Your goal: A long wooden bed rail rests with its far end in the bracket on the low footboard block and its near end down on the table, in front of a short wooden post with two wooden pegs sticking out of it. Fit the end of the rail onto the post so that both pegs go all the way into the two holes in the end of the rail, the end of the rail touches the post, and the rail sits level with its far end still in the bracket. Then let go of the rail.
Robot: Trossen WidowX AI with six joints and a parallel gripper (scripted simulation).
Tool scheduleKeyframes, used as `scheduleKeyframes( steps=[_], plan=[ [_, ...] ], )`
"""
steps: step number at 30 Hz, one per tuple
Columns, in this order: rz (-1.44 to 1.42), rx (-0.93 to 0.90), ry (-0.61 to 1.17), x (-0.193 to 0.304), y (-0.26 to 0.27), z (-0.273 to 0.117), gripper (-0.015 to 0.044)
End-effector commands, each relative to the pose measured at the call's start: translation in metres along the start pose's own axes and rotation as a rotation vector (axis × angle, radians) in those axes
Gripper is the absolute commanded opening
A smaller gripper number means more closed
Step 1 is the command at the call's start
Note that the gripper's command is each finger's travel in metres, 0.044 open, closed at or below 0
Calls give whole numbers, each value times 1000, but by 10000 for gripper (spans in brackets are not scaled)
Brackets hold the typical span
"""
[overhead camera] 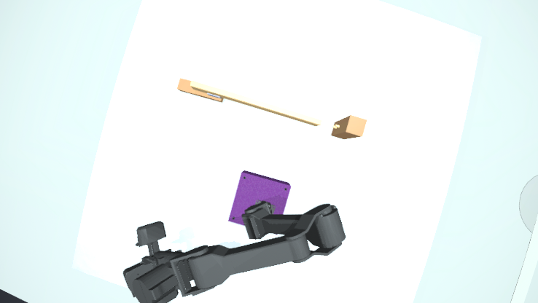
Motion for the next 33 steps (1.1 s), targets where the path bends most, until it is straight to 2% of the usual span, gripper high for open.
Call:
scheduleKeyframes(
  steps=[1, 2, 9, 16, 24, 33],
  plan=[
    [-2, 8, 2, 0, -2, 1, 426],
    [-9, 31, 7, -2, -9, 2, 440],
    [-76, 319, 128, -9, -109, 12, 440],
    [-57, 538, 299, 5, -211, -9, 440],
    [26, 695, 525, 48, -313, -66, 440],
    [167, 730, 764, 129, -389, -160, 440]
  ],
)
Point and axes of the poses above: the point midway between the two fingers, 35 mm back from their tips, its own z axis out along the fingers, its own y axis across the jaws, x = y × z, the point moved 1 cm from there along -z, back along the fingers, and after that the axes turned 11 degrees about z, right-handed, at the moved point
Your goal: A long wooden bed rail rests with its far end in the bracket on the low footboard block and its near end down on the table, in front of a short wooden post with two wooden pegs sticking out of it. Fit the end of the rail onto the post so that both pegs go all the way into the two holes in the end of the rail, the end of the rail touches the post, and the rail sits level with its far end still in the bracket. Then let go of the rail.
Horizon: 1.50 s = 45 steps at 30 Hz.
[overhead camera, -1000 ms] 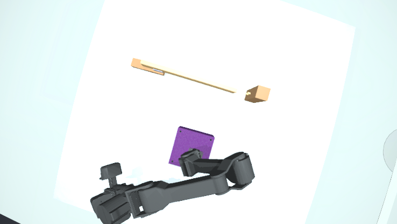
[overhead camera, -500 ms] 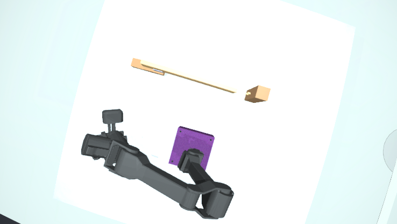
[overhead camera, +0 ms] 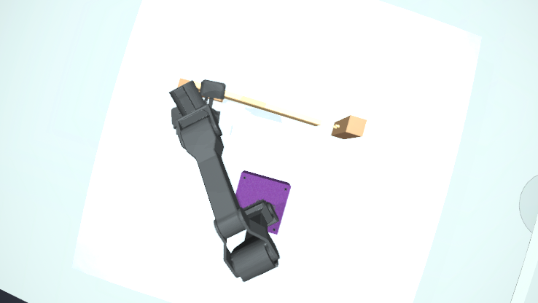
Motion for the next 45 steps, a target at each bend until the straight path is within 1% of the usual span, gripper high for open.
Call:
scheduleKeyframes(
  steps=[1, 8, 14, 16, 23, 45],
  plan=[
    [17, -21, 95, 43, -38, 14, 440],
    [58, -109, 235, 146, -89, 30, 440],
    [77, -227, 285, 240, -102, 31, 440],
    [81, -254, 286, 260, -102, 30, 440],
    [81, -257, 286, 263, -100, 31, 440],
    [81, -257, 286, 273, -93, 64, 440]
  ],
)
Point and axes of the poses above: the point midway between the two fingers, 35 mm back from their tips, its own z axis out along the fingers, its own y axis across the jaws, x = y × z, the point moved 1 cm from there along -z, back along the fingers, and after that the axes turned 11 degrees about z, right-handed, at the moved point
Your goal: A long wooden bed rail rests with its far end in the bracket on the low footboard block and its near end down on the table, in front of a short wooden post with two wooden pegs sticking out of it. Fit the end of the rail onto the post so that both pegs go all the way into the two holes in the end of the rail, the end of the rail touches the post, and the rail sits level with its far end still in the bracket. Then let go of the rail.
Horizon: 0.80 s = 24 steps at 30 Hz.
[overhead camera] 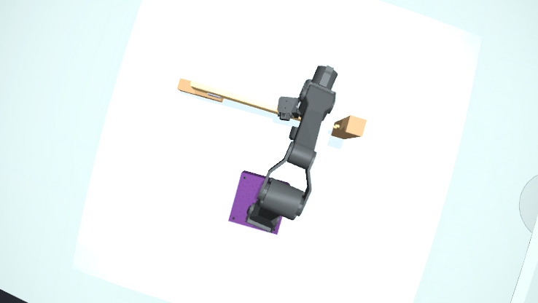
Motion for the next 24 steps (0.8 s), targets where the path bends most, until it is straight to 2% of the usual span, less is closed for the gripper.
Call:
scheduleKeyframes(
  steps=[1, 23, 24],
  plan=[
    [-5, -15, -4, 0, 4, 10, 440],
    [-5, -16, -4, 0, 7, 42, 440],
    [-5, -16, -4, 0, 7, 42, 414]
  ],
)
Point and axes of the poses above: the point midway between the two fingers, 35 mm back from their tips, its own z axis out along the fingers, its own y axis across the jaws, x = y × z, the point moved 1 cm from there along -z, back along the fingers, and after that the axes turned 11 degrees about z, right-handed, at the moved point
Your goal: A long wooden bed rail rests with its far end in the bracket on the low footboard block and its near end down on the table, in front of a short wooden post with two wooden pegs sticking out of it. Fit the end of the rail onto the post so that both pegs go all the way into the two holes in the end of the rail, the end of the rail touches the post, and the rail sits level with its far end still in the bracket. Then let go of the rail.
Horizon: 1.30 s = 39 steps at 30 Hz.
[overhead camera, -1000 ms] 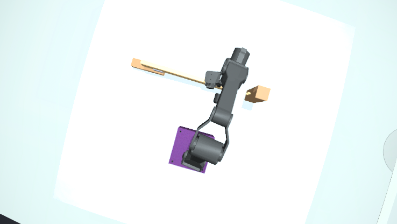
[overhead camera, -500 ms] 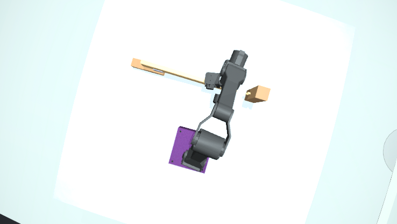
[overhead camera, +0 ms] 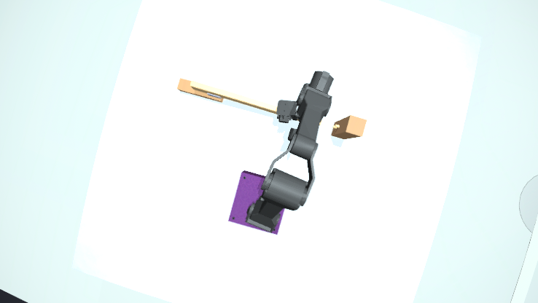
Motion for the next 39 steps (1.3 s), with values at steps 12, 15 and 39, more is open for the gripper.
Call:
scheduleKeyframes(
  steps=[12, 15, 39],
  plan=[
    [-4, -12, -4, 0, 4, 4, 99],
    [-4, -12, -4, 0, 4, 4, 59],
    [-4, -12, -4, 0, 3, 0, 0]
  ],
)
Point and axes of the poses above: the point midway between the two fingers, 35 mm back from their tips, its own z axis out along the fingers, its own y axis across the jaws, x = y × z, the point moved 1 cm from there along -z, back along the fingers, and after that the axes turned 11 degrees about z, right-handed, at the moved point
